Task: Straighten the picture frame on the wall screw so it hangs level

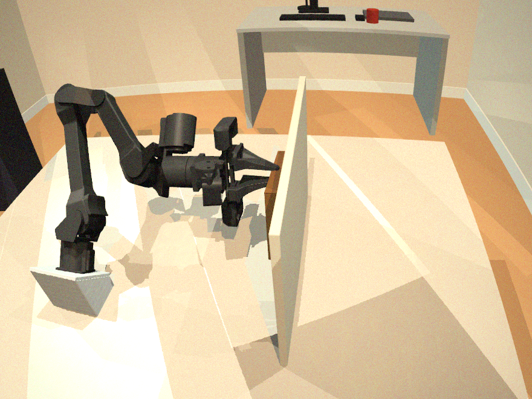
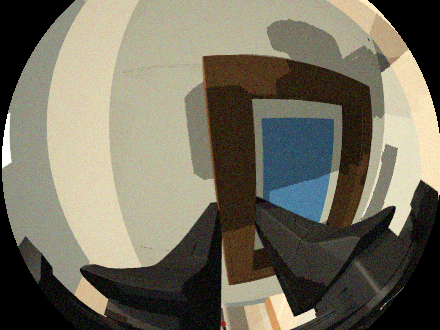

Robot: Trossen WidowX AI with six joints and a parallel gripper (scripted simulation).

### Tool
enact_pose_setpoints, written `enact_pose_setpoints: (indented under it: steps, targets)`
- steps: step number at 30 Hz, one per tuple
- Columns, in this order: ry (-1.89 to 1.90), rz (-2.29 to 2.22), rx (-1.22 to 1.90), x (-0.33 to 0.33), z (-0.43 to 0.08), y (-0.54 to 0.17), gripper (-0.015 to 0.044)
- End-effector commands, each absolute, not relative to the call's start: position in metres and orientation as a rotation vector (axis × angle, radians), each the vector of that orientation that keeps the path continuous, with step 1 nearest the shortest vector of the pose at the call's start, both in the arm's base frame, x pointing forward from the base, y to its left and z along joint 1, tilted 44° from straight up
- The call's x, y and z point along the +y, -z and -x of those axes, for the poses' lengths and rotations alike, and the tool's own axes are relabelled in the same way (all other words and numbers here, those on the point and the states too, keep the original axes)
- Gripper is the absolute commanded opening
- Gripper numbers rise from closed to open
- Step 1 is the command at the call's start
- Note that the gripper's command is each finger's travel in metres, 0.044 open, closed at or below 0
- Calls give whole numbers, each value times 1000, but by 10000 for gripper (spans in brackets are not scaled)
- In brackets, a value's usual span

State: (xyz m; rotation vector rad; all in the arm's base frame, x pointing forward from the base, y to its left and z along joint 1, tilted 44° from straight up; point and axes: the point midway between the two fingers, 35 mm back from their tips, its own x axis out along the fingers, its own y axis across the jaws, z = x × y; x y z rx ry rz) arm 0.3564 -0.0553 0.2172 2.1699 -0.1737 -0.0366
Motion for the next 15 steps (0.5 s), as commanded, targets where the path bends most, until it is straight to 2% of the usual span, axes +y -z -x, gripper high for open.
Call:
enact_pose_setpoints:
  steps: [1,15]
  targets:
    - [34,-2165,-181,-57,-356,-220,0]
    - [35,-2165,-181,-60,-356,-224,0]
